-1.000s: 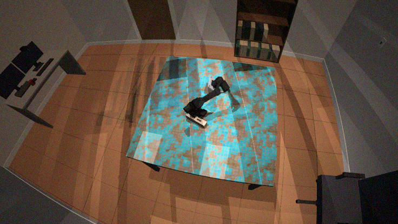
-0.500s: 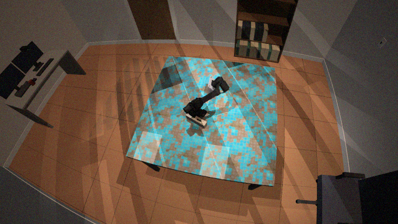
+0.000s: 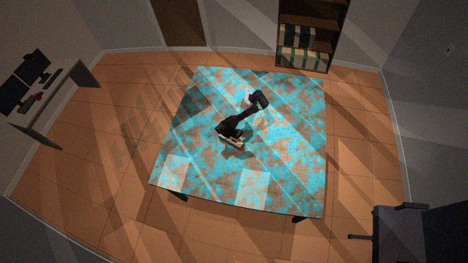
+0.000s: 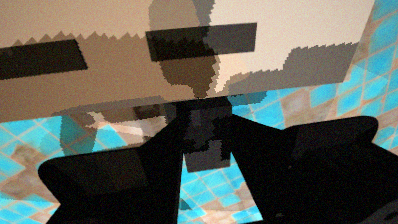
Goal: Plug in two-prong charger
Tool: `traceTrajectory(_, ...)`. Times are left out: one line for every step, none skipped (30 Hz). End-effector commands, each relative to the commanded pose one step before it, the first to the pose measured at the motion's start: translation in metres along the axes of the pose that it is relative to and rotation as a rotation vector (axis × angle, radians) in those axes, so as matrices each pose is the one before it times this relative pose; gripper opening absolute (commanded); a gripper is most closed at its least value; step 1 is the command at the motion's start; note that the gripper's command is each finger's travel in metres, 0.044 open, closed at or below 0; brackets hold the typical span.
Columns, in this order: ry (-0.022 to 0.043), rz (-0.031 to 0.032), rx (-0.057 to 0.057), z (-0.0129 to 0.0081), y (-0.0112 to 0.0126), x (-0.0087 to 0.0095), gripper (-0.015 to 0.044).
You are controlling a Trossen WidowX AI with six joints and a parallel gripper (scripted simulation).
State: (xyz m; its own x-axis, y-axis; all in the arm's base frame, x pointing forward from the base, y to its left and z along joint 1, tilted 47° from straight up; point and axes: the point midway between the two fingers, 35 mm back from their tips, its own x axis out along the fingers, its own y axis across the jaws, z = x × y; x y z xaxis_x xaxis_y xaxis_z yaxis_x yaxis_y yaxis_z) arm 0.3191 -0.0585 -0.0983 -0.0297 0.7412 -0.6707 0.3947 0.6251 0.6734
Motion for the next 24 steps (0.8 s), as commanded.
traceTrajectory(0.00223,0.00469,0.006,0.00142,0.00007,0.00083,0.0)
traceTrajectory(-0.00001,0.0,0.0,0.00038,0.0,0.00004,0.0)
traceTrajectory(-0.00001,0.0,0.0,0.00038,0.0,0.00004,0.0)
traceTrajectory(-0.00001,0.0,0.0,0.00038,0.0,0.00004,0.0)
traceTrajectory(-0.00001,0.0,0.0,0.00038,0.0,0.00003,0.0)
traceTrajectory(-0.00001,0.0,0.0,0.00036,0.0,0.00003,0.0)
traceTrajectory(-0.00001,0.0,0.0,0.00036,0.0,0.00003,0.0)
traceTrajectory(-0.00002,0.0,0.0,0.00039,0.00002,0.00001,0.0)
traceTrajectory(-0.00002,0.0,0.0,0.00036,0.00001,-0.00002,0.0)
traceTrajectory(-0.00002,0.0,0.0,0.00037,0.00001,-0.00003,0.0)
traceTrajectory(-0.00002,0.0,0.0,0.00039,0.00001,-0.00004,0.0)
traceTrajectory(-0.00002,0.0,0.0,0.00039,0.00001,-0.00004,0.0)
traceTrajectory(-0.00002,0.0,0.0,0.0004,0.00001,-0.00005,0.0)
traceTrajectory(-0.00002,0.0,0.0,0.0004,0.00001,-0.00005,0.0)
traceTrajectory(-0.00002,0.0,0.0,0.0004,0.00001,-0.00005,0.0)
traceTrajectory(-0.00002,0.0,0.0,0.0004,0.00001,-0.00005,0.0)
traceTrajectory(-0.00002,0.0,0.0,0.0004,0.00001,-0.00006,0.0)
traceTrajectory(-0.00002,0.0,0.0,0.00041,0.00001,-0.00006,0.0)
traceTrajectory(-0.00002,0.0,0.0,0.00041,0.00001,-0.00006,0.0)
traceTrajectory(-0.00002,0.0,0.0,0.00041,0.00001,-0.00006,0.0)
traceTrajectory(-0.00002,0.0,0.0,0.00041,0.00001,-0.00006,0.0)
traceTrajectory(-0.00002,0.0,0.0,0.0004,0.00001,-0.00006,0.0)
traceTrajectory(-0.00002,0.0,0.0,0.0004,0.00001,-0.00006,0.0)
traceTrajectory(-0.00002,0.0,0.0,0.0004,0.00001,-0.00005,0.0)
